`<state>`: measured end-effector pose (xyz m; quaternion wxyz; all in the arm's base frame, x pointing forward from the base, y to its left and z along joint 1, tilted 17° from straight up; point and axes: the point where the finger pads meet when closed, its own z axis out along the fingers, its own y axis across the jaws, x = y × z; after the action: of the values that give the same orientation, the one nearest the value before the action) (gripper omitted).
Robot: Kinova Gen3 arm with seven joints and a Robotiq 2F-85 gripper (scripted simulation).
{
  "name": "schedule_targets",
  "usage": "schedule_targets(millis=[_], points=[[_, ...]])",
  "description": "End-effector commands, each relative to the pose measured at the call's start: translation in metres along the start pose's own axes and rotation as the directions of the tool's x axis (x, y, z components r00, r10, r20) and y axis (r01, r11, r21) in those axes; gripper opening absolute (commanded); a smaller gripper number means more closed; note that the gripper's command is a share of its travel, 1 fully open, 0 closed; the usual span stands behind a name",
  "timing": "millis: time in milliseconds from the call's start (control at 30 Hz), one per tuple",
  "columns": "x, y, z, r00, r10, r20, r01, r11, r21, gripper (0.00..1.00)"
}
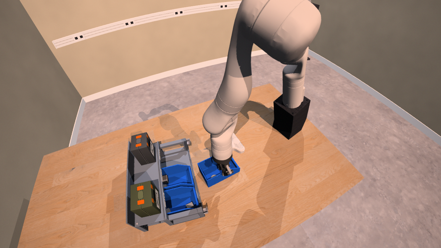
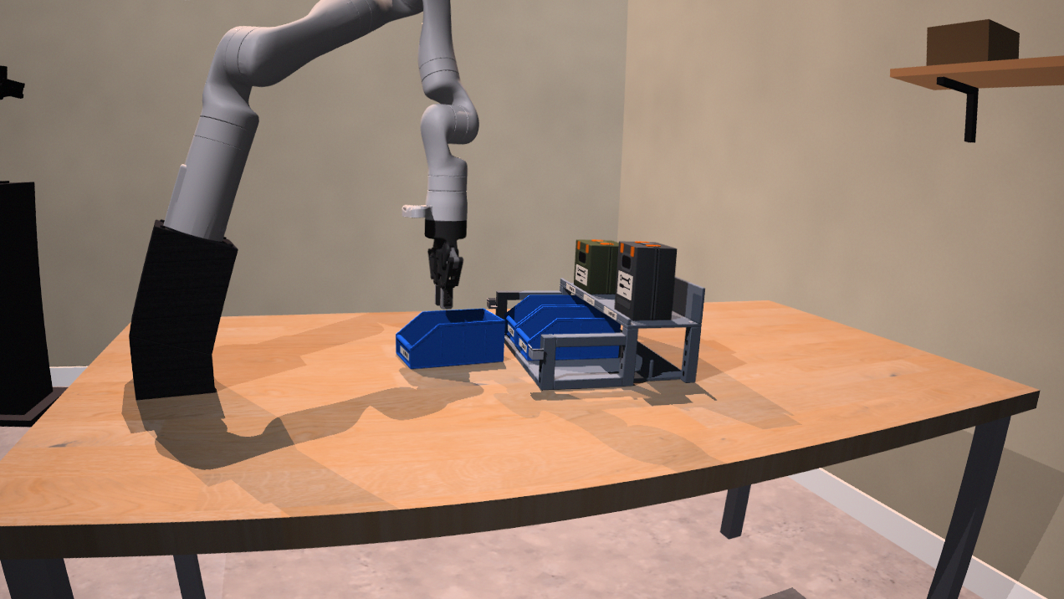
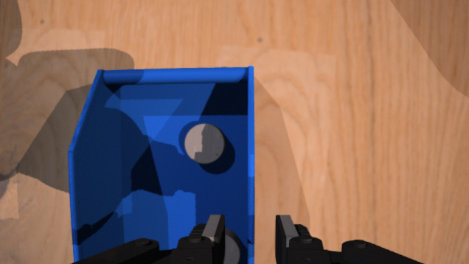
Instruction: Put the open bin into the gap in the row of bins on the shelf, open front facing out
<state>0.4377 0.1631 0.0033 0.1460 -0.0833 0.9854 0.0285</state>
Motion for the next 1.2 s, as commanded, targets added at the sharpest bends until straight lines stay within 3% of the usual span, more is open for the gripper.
schedule_targets(millis=[0,1167], points=[[-0.0004,0.0,-0.0006,1.0,0.0,0.001,0.0,1.0,-0.001,0.35],[-0.0005,0.0004,-0.0078,1.0,0.0,0.001,0.0,1.0,-0.001,0.35]])
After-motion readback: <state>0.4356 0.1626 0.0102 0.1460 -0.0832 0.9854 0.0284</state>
